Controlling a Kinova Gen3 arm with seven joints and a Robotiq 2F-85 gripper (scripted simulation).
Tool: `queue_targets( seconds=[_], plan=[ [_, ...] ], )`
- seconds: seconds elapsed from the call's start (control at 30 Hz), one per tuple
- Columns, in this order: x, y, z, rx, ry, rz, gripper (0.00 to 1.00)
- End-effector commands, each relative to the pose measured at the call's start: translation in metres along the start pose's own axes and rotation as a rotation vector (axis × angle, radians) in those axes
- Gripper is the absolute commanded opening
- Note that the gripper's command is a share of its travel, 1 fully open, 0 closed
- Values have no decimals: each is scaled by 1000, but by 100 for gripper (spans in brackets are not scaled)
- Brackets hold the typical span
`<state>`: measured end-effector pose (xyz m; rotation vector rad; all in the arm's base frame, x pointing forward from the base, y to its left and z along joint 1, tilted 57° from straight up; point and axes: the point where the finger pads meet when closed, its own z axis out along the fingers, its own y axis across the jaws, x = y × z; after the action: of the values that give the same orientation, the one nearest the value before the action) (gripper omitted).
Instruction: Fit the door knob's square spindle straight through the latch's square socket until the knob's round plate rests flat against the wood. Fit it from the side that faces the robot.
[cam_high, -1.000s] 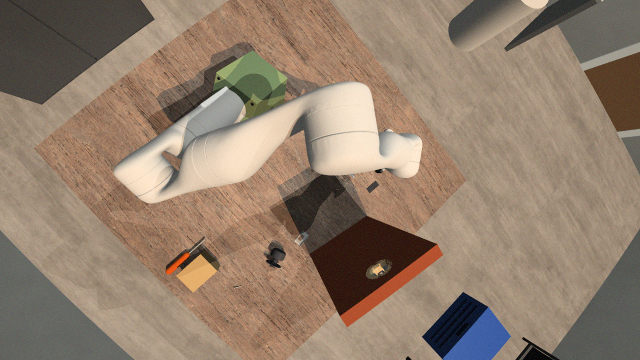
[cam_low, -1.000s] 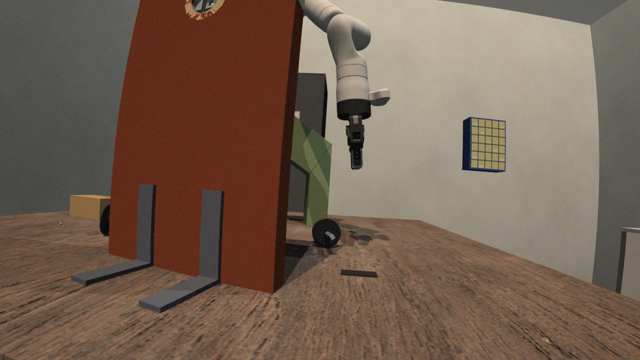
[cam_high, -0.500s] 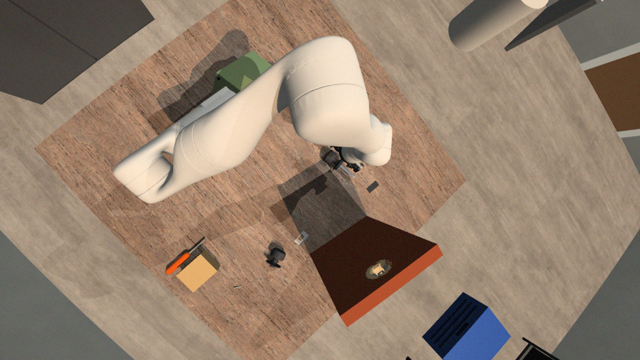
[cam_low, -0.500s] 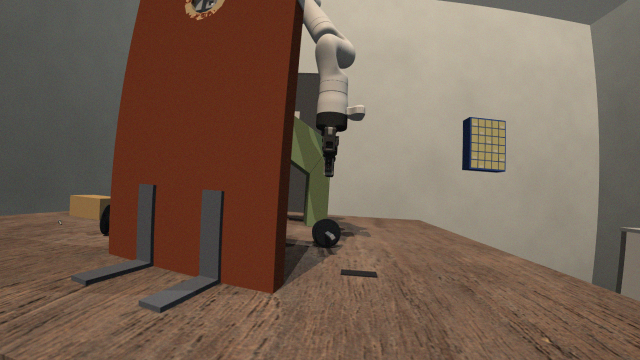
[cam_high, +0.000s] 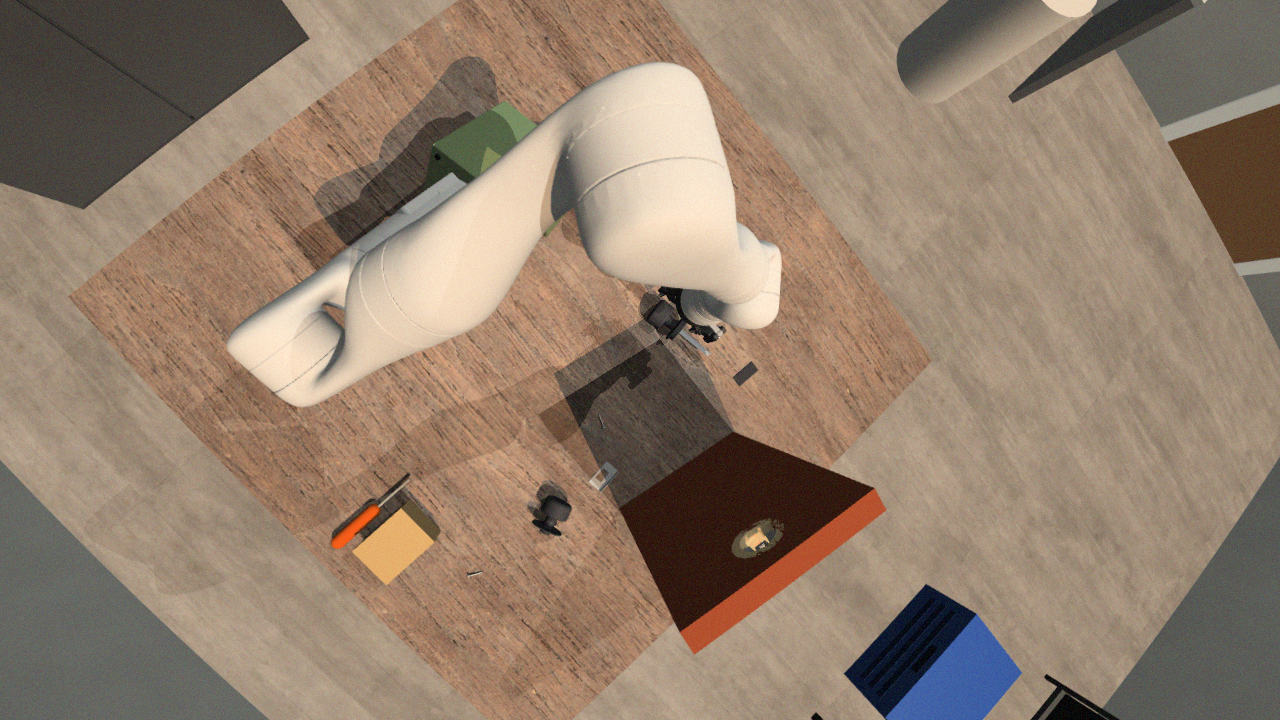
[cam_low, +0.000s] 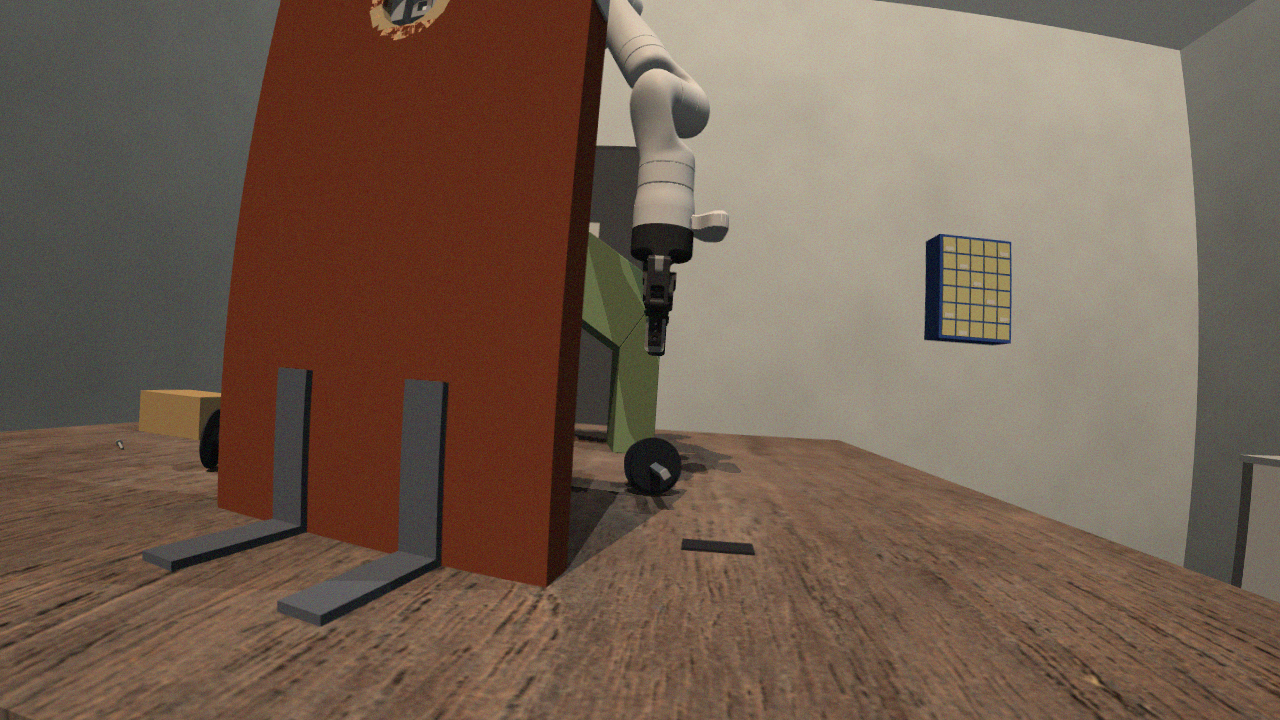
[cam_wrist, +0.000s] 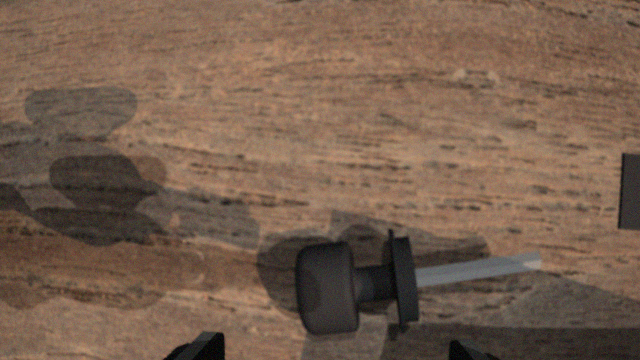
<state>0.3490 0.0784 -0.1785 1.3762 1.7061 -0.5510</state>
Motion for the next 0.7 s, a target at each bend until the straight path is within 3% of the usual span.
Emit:
queue_targets(
  seconds=[0.0,0.47,0.67],
  plan=[
    [3,-2,-1,-1,12,-15,90],
    [0,-1,3,-41,54,-285,90],
    [-4,-1,11,-41,55,-280,90]
  ],
)
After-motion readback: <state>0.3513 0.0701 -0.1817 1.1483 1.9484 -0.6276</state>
